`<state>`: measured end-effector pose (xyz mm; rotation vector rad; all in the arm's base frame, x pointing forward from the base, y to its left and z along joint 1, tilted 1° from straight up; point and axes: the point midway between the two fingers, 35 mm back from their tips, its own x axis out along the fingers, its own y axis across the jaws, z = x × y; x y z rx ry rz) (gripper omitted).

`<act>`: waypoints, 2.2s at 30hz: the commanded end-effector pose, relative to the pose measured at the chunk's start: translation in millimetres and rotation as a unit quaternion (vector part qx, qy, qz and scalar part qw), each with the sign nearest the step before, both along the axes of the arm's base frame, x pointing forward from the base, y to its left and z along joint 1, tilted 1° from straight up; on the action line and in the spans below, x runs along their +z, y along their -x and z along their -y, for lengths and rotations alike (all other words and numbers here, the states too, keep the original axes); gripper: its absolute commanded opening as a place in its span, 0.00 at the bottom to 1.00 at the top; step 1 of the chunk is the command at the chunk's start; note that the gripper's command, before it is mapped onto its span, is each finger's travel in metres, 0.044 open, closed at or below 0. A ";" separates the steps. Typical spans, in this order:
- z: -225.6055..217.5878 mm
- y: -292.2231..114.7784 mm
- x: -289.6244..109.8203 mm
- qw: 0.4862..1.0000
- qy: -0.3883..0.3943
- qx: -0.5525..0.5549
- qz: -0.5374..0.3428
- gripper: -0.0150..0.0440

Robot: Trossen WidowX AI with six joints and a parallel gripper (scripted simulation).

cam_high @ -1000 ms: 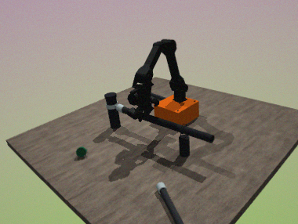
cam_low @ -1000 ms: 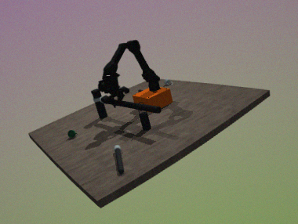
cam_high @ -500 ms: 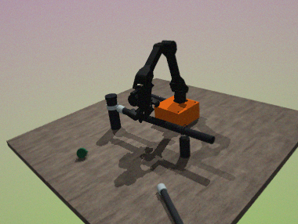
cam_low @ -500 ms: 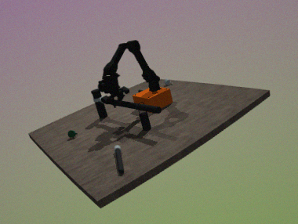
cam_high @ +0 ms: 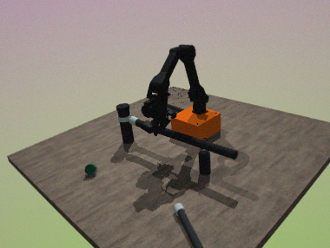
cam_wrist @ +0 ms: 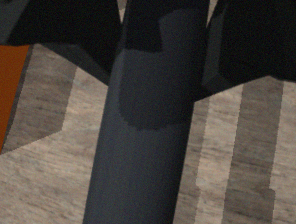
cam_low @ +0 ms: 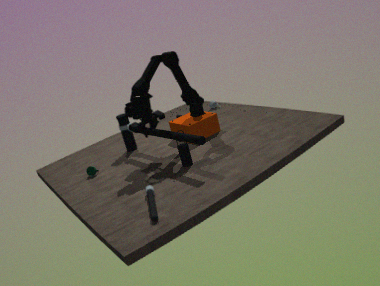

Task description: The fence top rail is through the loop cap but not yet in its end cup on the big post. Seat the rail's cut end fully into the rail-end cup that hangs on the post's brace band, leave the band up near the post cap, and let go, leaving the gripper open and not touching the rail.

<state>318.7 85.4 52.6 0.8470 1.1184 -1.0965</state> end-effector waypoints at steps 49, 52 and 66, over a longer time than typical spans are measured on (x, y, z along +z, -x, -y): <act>20.0 -6.8 5.6 1.000 0.003 0.000 -0.002 0.25; 21.6 -7.4 5.9 1.000 0.003 0.000 -0.002 0.25; 29.2 -10.0 7.8 1.000 0.004 0.000 -0.002 0.25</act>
